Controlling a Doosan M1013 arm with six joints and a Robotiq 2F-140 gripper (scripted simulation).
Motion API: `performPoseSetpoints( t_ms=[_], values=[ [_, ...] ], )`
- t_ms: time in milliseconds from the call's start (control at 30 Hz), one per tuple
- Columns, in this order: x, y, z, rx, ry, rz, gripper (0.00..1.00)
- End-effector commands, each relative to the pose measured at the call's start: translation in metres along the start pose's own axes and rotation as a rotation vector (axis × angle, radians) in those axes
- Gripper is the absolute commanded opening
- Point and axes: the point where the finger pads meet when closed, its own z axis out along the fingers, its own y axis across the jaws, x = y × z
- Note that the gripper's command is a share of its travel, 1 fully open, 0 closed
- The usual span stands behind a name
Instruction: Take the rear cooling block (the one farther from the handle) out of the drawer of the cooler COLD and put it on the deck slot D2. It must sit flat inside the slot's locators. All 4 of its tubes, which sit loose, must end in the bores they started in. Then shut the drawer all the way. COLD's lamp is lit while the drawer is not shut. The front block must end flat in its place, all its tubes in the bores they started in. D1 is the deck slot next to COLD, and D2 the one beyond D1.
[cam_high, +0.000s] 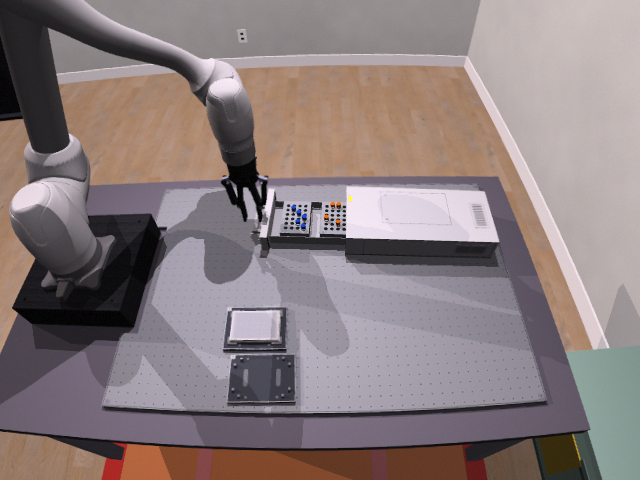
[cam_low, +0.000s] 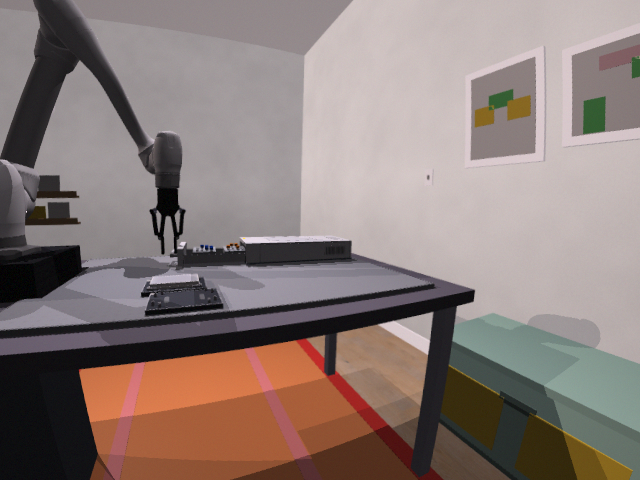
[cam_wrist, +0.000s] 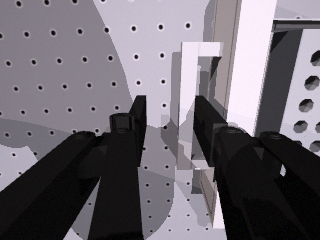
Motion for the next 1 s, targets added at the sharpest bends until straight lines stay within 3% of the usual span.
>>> performPoseSetpoints(
  t_ms=[0,967],
  values=[
    [0.0,-0.004,0.0,-0.001,0.001,0.0,0.34],
    [0.0,-0.025,0.0,-0.001,0.001,0.0,0.34]
  ],
)
